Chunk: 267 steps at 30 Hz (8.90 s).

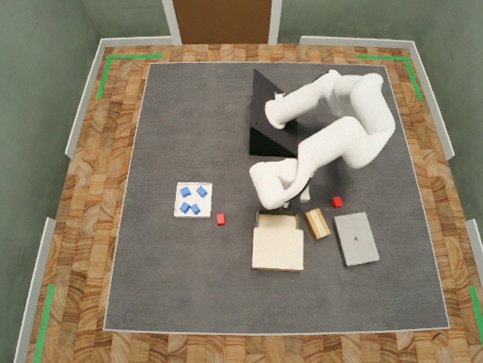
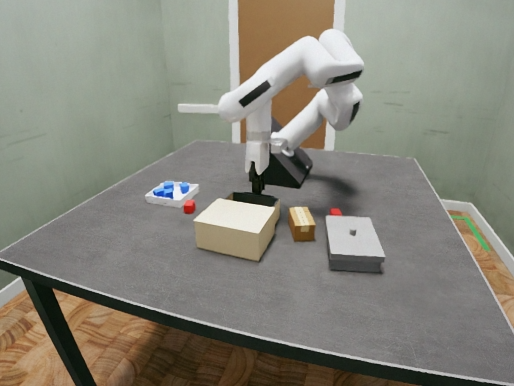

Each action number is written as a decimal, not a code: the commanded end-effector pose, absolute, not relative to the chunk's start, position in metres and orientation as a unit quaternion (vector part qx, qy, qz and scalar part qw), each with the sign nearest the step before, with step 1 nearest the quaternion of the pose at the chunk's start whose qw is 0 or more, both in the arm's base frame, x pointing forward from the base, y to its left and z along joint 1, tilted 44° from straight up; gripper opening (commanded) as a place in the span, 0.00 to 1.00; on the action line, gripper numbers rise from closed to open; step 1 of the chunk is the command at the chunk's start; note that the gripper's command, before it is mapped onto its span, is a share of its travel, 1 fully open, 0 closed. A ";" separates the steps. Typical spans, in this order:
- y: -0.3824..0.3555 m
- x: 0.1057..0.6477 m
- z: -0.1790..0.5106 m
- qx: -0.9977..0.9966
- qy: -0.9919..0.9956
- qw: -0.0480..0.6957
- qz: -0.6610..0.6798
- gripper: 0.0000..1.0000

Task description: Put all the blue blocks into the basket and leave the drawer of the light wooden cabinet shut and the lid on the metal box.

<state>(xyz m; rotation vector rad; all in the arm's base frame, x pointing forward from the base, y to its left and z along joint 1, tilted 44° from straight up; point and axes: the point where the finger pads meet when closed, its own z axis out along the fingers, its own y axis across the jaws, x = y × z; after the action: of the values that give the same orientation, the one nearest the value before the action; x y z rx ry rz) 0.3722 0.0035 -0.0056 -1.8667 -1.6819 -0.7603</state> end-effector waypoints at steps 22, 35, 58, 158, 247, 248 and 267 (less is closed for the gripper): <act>0.012 0.374 -0.015 -0.688 -0.619 0.254 -0.281 0.24; 0.019 0.375 -0.021 -0.688 -0.619 0.254 -0.281 0.24; 0.022 0.375 -0.025 -0.688 -0.619 0.254 -0.281 0.24; 0.014 0.453 -0.025 -0.688 -0.619 0.254 -0.281 0.00; -0.012 0.453 0.002 -0.688 -0.619 0.254 -0.281 0.24; -0.015 0.453 0.004 -0.688 -0.619 0.254 -0.281 0.24; -0.054 0.449 0.044 -0.688 -0.619 0.254 -0.281 0.24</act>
<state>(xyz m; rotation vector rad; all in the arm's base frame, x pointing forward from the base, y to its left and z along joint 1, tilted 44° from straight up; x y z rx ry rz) 0.4488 -0.0464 0.0364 -1.8673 -1.6819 -0.7603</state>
